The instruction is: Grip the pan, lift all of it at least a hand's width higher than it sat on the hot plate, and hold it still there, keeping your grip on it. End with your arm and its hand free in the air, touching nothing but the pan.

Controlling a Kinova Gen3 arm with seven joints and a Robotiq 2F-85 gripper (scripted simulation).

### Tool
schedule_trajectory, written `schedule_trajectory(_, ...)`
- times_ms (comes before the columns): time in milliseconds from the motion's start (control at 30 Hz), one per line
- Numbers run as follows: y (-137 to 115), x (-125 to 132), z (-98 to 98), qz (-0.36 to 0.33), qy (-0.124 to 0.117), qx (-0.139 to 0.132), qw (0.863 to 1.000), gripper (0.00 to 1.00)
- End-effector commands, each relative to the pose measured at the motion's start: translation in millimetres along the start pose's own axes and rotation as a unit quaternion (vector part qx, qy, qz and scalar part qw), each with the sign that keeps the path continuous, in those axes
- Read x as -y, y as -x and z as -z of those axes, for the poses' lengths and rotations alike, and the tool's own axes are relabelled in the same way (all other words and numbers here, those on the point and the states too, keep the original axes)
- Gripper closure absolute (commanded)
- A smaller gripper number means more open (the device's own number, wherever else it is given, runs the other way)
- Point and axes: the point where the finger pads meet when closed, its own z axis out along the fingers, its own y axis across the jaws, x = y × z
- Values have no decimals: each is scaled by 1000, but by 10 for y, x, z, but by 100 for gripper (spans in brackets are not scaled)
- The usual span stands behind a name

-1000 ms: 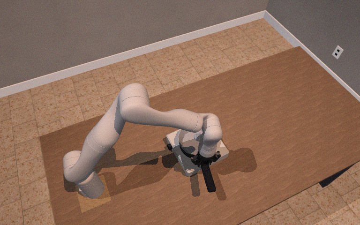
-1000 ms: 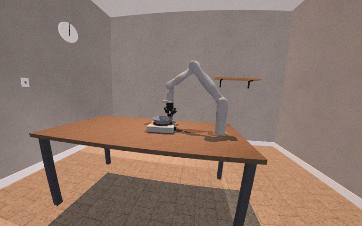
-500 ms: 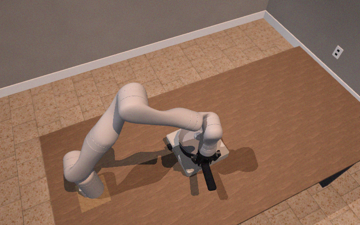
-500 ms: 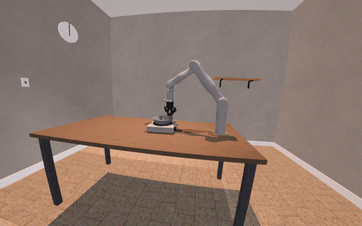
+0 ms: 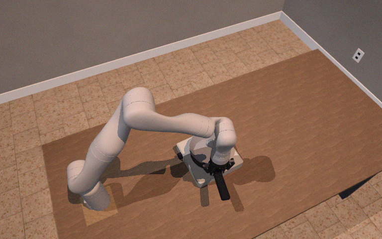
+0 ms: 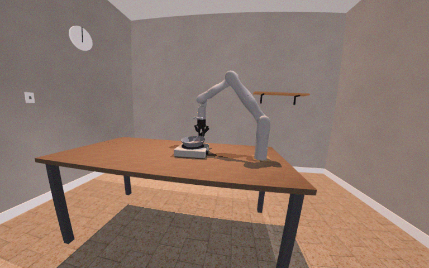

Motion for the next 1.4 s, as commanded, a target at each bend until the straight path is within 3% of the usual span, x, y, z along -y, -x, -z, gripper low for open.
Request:
schedule_trajectory(0, 5, -10, 48, 0, 2, 0, 1000, 100)
schedule_trajectory(1367, 5, -23, 610, 0, 3, 0, 1000, 100)
